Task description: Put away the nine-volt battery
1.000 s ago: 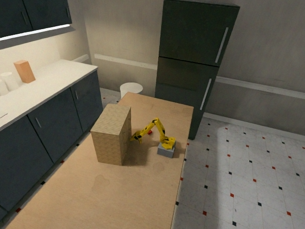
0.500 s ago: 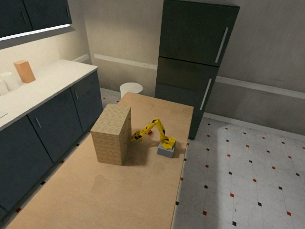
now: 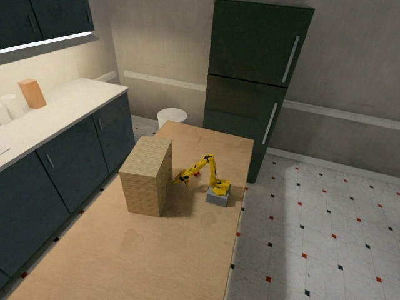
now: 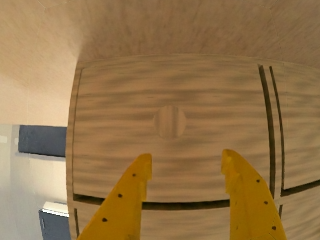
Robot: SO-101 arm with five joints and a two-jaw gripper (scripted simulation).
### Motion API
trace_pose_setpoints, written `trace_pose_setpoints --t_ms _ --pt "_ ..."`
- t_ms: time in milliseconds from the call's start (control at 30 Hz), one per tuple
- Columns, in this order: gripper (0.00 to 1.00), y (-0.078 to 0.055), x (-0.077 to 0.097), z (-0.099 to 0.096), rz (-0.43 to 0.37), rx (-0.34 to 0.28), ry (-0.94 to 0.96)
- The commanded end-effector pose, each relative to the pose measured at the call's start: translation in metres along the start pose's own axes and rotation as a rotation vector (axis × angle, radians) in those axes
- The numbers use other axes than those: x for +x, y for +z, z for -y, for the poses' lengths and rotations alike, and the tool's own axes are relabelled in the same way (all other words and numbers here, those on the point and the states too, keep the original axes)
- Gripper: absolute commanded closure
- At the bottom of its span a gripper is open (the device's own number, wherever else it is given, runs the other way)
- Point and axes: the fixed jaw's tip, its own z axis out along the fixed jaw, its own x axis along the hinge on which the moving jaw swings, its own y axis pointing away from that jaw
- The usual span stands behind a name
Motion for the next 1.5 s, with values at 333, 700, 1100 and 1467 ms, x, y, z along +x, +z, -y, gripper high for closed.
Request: trace_pose_setpoints --t_ms 333,700,1100,1467 --pt "0.79 -0.016 -0.001 0.000 -0.003 0.001 0.020" --pt "0.79 -0.035 0.001 0.001 0.043 0.003 0.022" --pt "0.79 -0.063 -0.004 0.002 0.109 0.005 0.023" --pt "0.79 -0.093 -0.018 0.003 0.181 0.006 0.025"
